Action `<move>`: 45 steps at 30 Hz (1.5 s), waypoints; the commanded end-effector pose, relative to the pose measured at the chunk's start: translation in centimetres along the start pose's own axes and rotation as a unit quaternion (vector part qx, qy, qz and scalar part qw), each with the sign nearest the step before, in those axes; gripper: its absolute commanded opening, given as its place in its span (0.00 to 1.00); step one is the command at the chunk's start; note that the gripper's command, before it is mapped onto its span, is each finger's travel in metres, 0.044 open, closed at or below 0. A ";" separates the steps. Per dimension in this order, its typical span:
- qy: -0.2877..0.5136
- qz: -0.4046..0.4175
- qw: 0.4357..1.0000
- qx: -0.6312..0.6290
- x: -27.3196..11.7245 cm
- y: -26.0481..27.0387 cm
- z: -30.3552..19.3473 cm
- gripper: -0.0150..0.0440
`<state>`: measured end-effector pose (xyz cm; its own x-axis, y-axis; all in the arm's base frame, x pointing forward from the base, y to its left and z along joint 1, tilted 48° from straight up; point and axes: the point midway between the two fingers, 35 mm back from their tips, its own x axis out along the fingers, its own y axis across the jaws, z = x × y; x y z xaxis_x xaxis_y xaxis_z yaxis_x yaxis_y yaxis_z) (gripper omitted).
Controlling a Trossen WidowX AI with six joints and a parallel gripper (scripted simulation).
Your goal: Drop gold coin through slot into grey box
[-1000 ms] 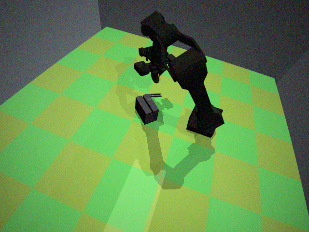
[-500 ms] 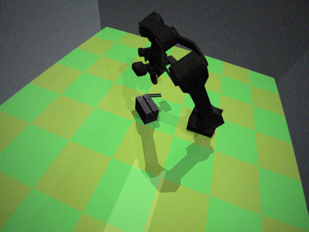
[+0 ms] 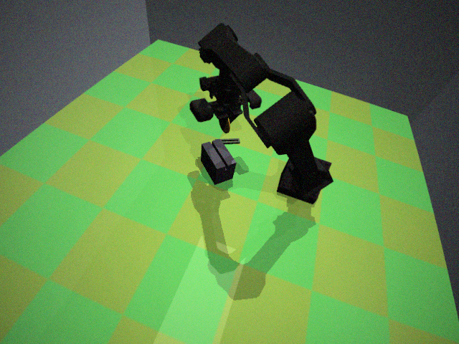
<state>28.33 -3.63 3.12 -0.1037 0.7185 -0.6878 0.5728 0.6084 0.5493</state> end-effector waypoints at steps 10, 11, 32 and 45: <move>0.004 0.002 1.000 0.004 0.2 2.2 -2.8 0.25; 0.004 0.002 1.000 0.004 0.2 2.4 -3.1 0.25; 0.003 0.002 1.000 -0.001 0.2 3.7 -4.9 0.25; 0.003 0.002 1.000 0.006 0.5 3.9 -5.6 0.25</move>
<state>26.21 0.70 7.55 -0.1057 0.7208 -0.6850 0.5753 0.6062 0.5492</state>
